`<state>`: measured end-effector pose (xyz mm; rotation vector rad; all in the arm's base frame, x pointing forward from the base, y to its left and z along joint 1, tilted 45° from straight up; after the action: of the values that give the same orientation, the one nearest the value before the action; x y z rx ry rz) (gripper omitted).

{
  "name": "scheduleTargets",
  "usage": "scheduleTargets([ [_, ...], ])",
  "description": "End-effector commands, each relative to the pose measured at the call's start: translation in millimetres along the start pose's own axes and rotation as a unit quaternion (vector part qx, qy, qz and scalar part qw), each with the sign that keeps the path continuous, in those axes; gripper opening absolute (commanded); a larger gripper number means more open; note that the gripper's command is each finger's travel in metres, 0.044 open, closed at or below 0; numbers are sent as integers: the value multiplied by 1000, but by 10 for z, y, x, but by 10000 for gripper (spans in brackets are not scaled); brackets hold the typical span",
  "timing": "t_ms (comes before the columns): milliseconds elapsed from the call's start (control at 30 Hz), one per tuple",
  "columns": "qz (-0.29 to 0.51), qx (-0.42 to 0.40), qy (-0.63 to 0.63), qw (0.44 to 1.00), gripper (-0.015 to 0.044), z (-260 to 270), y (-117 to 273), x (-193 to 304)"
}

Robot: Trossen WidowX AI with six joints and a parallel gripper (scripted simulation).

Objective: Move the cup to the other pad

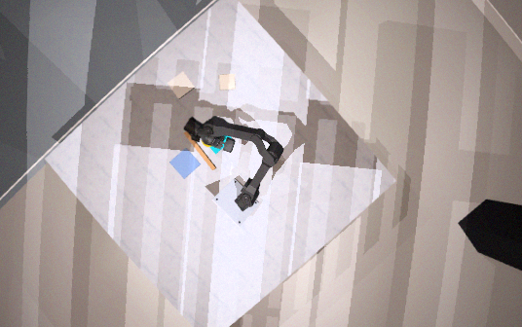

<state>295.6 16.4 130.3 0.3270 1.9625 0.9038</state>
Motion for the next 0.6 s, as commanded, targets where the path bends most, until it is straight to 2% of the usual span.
scheduleTargets([
  [0,-4,-1,1,1000,0,-76,19,-106],
  [567,-4,-1,1,1000,0,-109,-140,-161],
])
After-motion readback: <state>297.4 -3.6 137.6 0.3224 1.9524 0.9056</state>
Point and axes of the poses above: the point midway between the two fingers, 35 mm back from their tips, its own y axis back along the fingers, its own z axis across the jaws, x = y × z, the point moved 4 cm from there along y, back along the fingers
